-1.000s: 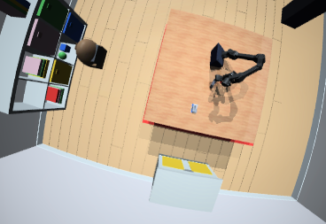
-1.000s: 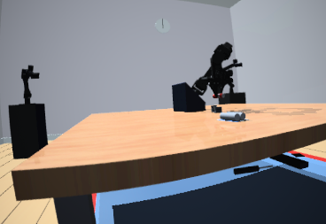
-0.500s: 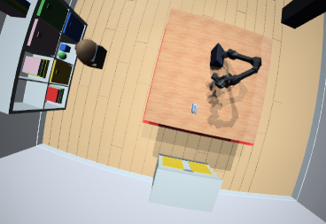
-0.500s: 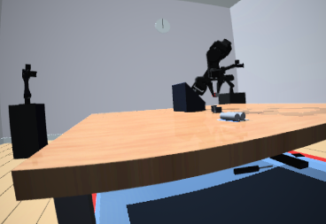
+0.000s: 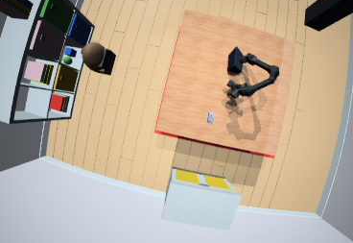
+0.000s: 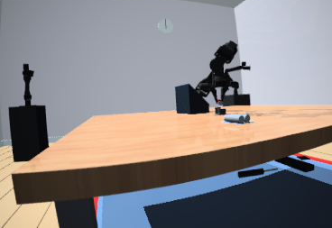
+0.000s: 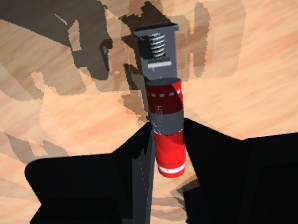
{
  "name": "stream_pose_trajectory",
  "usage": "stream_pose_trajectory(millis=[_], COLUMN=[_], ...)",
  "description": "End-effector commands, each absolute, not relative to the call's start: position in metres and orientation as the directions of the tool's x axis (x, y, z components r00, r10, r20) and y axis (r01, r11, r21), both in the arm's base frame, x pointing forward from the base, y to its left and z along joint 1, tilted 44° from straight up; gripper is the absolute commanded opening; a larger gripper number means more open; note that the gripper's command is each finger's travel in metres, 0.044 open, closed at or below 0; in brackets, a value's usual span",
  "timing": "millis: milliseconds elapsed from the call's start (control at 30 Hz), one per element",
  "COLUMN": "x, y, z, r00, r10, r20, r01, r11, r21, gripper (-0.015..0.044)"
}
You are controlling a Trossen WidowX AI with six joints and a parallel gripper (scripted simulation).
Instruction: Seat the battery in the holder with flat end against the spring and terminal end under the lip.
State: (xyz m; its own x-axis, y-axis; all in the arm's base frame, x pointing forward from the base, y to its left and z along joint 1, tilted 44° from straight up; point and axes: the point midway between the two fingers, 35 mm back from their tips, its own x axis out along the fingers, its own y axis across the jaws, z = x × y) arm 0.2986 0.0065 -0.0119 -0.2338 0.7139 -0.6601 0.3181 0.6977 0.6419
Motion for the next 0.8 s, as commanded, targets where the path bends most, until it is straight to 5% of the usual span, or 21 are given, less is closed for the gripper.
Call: stream_pose_trajectory(millis=[0, 767], x=[0.2966, 0.2993], y=[0.0142, 0.0198], z=[-0.0189, -0.0266], r00=[-0.300, -0.398], r10=[0.714, 0.720], r20=[-0.633, -0.569], r01=[0.309, 0.331], r11=[0.700, 0.691], r21=[0.644, 0.642], gripper=[0.0069, 0.0069])
